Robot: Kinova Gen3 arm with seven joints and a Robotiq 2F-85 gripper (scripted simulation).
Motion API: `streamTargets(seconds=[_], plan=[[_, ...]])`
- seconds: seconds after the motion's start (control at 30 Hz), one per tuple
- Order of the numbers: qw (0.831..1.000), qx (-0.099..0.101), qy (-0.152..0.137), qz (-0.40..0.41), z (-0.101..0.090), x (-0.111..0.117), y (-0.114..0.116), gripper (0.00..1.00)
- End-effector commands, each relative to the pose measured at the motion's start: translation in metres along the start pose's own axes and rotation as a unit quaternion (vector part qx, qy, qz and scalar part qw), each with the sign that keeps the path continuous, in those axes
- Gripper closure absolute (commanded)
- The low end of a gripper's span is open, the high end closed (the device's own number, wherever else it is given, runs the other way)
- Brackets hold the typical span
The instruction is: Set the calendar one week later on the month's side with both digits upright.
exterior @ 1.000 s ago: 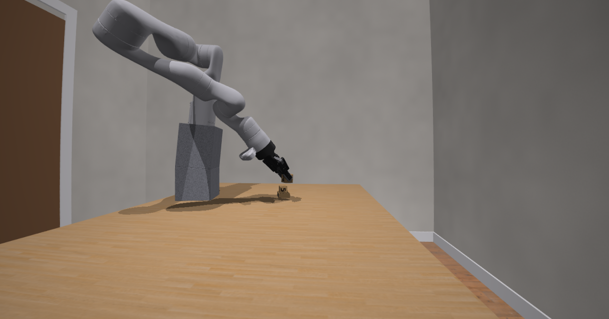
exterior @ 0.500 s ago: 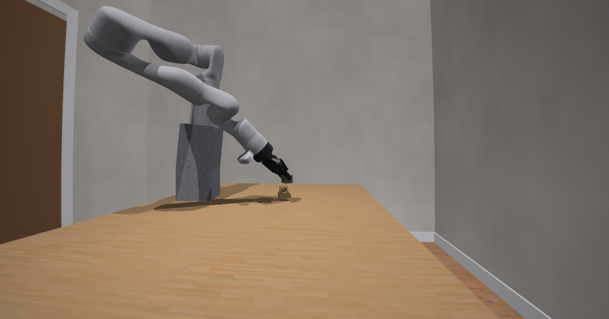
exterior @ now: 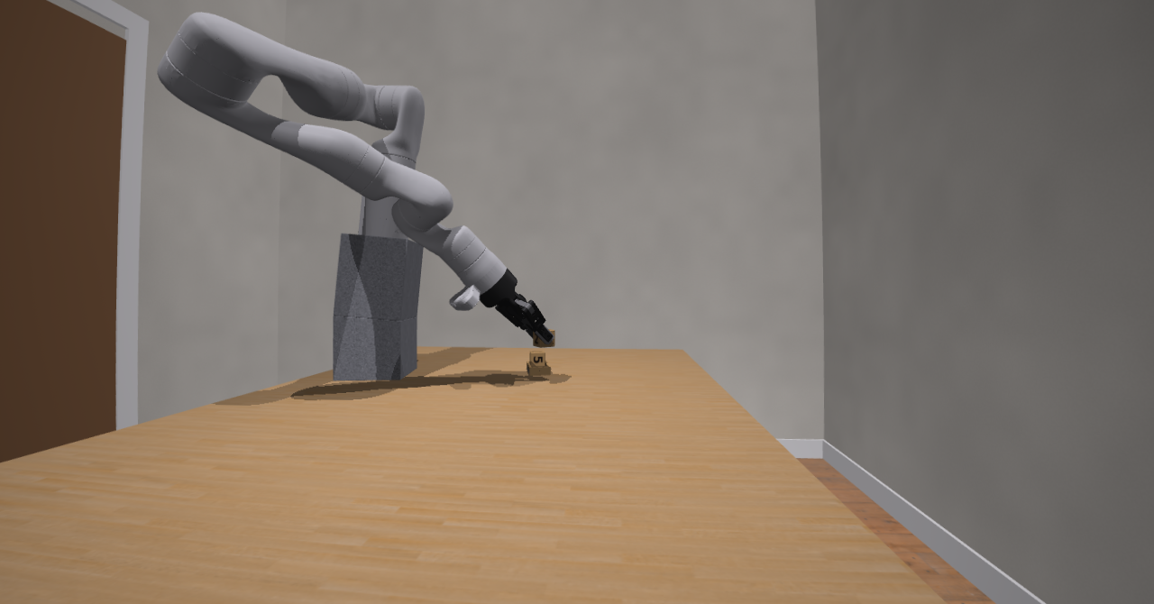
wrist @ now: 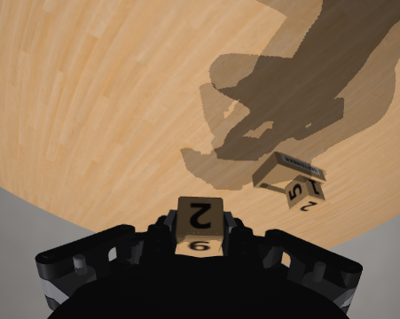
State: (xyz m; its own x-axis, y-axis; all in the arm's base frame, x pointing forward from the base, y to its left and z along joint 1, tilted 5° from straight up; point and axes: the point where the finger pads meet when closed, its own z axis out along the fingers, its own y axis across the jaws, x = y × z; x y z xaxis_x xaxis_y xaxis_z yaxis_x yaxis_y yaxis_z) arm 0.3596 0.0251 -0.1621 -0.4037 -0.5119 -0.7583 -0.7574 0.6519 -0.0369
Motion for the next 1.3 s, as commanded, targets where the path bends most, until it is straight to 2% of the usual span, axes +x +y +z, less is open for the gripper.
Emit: streamTargets(seconds=[0.0, 0.57, 1.27], plan=[[1.0, 0.0, 0.0, 0.0, 0.0, 0.0, 0.0, 0.72], [1.0, 0.0, 0.0, 0.0, 0.008, 0.007, 0.0, 0.72], [1.0, 0.0, 0.0, 0.0, 0.03, 0.03, 0.0, 0.72]])
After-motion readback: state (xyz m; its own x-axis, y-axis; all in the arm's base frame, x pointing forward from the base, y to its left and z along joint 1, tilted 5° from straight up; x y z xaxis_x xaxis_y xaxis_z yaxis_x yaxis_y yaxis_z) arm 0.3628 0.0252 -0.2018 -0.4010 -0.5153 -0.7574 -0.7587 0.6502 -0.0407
